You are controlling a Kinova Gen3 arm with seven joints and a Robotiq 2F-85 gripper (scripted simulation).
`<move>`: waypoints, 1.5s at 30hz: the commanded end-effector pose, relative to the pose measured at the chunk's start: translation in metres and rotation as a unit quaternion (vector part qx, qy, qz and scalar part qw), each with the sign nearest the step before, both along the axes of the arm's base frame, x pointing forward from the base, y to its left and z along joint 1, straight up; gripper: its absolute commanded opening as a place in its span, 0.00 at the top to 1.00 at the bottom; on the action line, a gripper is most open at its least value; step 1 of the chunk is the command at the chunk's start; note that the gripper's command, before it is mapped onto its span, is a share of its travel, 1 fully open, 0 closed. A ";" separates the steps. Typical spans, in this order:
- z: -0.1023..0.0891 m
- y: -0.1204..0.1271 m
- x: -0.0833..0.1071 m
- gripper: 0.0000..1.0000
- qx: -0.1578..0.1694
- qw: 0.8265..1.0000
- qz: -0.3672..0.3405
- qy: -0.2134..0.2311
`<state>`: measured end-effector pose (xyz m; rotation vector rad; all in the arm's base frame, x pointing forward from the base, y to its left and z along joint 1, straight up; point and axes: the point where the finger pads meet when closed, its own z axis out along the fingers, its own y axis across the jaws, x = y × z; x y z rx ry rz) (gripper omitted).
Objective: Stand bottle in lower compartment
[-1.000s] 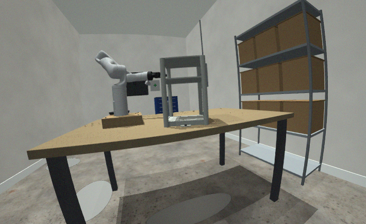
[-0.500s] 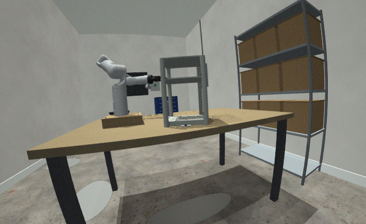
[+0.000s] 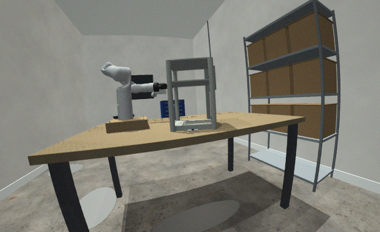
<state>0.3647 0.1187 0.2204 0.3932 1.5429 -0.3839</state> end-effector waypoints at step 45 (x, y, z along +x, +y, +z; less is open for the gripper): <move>-0.126 -0.002 0.001 0.27 -0.006 1.000 -0.001 -0.003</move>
